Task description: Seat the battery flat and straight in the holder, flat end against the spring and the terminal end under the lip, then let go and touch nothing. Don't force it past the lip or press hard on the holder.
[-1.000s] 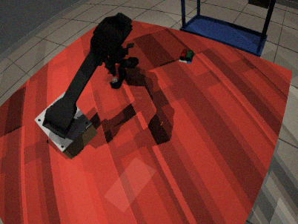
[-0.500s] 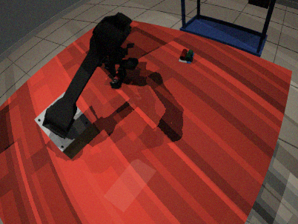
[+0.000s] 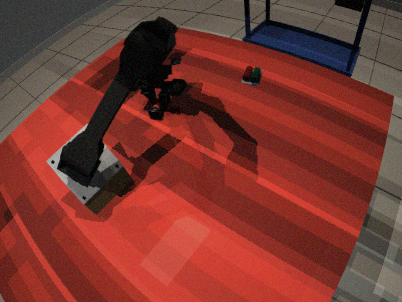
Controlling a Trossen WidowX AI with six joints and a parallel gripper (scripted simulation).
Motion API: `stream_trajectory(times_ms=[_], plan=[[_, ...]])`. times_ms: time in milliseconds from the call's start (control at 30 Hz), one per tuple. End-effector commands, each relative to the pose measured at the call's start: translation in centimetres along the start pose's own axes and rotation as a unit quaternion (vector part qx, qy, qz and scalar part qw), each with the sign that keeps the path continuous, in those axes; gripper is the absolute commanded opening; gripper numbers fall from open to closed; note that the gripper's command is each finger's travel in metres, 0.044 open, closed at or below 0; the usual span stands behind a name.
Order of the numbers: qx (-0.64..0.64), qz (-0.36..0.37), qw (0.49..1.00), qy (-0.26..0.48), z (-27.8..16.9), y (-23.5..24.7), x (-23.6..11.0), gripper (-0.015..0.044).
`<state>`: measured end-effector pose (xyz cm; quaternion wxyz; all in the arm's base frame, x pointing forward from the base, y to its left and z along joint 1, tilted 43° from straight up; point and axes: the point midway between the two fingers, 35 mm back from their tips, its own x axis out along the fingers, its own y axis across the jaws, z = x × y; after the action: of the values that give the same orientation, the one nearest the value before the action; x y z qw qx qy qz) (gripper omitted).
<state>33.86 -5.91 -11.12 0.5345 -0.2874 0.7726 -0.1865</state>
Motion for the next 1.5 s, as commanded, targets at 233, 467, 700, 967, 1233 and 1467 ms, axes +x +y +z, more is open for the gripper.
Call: stream_trajectory(times_ms=[233, 467, 700, 967, 1233, 1467], plan=[[0.002, 0.000, 1.000, -0.022, 0.1, -0.1, 0.2, 0.0086], [0.002, 0.001, 0.999, -0.034, -0.1, -0.2, 0.2, 0.0086], [0.002, 0.002, 0.999, -0.047, -0.3, -0.3, 0.2, 0.0086], [0.002, 0.002, 0.999, -0.049, -0.5, -0.3, 0.3, 0.0086], [0.002, 0.002, 0.999, -0.052, -1.0, -0.3, 0.3, 0.0086], [0.002, 0.003, 0.998, -0.055, -1.4, -0.3, 0.4, 0.0086]])
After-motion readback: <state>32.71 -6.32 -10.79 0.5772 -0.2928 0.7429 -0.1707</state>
